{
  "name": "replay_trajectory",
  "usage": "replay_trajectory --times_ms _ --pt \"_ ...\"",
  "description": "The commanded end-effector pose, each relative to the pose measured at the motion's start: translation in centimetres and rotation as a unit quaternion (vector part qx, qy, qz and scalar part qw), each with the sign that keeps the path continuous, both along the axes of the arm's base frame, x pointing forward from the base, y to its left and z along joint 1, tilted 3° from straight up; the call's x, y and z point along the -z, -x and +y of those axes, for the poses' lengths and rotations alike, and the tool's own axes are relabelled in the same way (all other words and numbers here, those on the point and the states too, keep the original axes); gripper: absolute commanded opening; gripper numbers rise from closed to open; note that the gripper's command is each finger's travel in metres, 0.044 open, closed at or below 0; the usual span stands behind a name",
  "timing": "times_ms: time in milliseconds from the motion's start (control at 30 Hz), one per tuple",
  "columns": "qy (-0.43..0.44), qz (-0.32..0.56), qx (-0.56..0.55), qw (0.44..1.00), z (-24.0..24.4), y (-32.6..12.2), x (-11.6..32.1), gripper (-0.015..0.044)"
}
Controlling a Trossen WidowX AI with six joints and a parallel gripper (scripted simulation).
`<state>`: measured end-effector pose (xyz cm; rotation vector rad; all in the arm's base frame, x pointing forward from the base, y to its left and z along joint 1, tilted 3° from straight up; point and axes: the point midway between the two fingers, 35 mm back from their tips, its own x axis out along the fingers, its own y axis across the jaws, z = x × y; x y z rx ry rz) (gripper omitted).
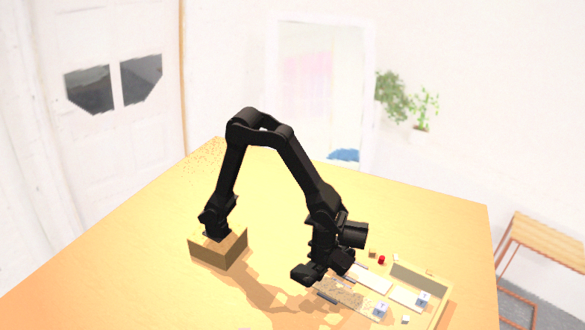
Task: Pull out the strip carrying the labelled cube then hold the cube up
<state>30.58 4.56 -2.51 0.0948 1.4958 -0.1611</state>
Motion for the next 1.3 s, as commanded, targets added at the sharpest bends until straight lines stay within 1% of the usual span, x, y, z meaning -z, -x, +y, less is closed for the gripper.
replay_trajectory --times_ms 0,1267 --pt "0.001 0.017 0.001 1.000 0.0 1.6 0.7 0.0000" --pt "0.001 0.018 0.001 1.000 0.7 6.3 0.9 0.0000"
